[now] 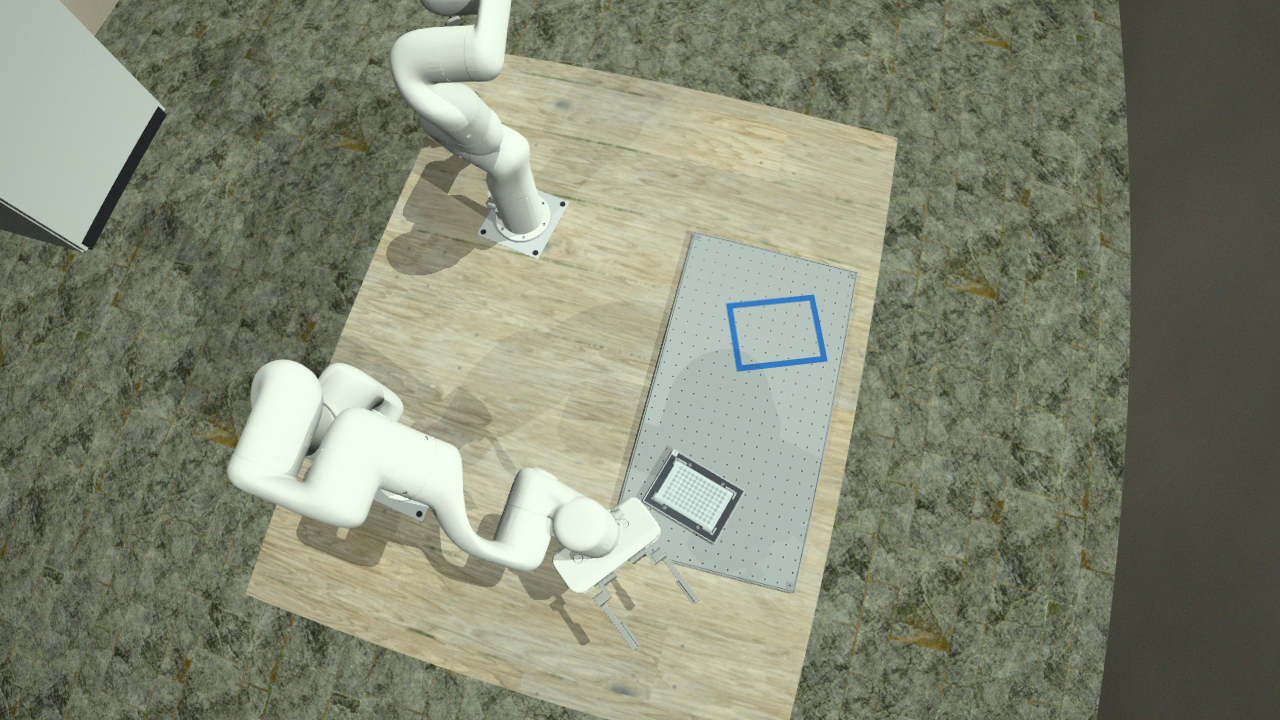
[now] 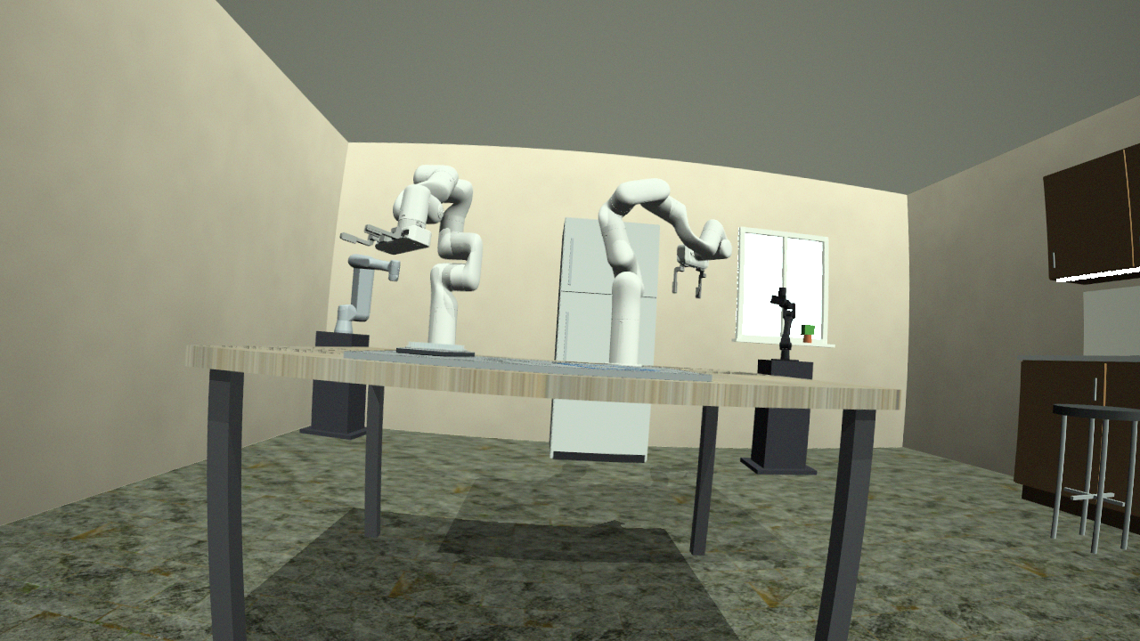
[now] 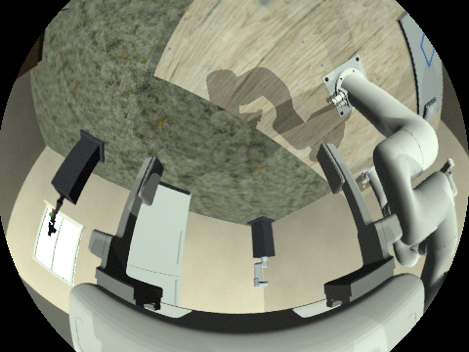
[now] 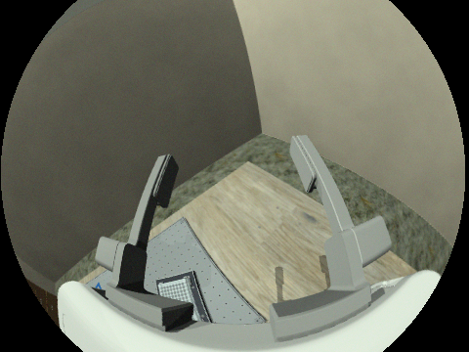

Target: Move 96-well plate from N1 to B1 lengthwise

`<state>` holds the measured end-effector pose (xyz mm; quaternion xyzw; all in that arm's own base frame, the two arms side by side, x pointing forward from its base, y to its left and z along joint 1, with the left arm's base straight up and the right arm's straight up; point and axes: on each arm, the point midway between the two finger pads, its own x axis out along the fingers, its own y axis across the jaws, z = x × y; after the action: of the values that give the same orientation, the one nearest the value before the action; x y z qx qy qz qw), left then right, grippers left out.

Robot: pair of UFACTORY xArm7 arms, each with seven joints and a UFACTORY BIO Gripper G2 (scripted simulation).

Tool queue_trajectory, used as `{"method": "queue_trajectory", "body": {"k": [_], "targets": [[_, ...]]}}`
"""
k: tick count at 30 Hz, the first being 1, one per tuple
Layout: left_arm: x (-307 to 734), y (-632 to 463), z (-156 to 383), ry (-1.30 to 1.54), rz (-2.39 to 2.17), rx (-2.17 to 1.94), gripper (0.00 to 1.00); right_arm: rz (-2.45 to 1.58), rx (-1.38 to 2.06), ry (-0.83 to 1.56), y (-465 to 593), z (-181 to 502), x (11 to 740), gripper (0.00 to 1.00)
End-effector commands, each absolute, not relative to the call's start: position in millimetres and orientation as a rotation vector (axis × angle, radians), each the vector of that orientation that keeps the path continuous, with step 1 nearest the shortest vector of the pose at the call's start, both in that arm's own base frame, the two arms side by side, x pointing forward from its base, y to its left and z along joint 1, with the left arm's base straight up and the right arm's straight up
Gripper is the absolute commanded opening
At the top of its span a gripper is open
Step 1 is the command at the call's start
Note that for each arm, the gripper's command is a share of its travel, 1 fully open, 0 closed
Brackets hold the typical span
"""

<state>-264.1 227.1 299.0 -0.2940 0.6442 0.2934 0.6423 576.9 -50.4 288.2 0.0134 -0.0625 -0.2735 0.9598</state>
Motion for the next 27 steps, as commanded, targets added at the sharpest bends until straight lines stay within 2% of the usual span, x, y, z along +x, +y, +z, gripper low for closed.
{"method": "queue_trajectory", "body": {"k": [1, 17, 27], "targets": [[-264, 228, 300, 1.468, 0.671, -0.667, 1.0, -0.396, 0.019, -0.092, -41, 296, 572, 0.37], [-264, 228, 300, 1.468, 0.671, -0.667, 1.0, -0.014, 0.0, -0.007, -2, 302, 533, 0.37], [-264, 228, 300, 1.468, 0.671, -0.667, 1.0, 0.0, 0.0, -0.004, 0, 302, 531, 0.37]]}}
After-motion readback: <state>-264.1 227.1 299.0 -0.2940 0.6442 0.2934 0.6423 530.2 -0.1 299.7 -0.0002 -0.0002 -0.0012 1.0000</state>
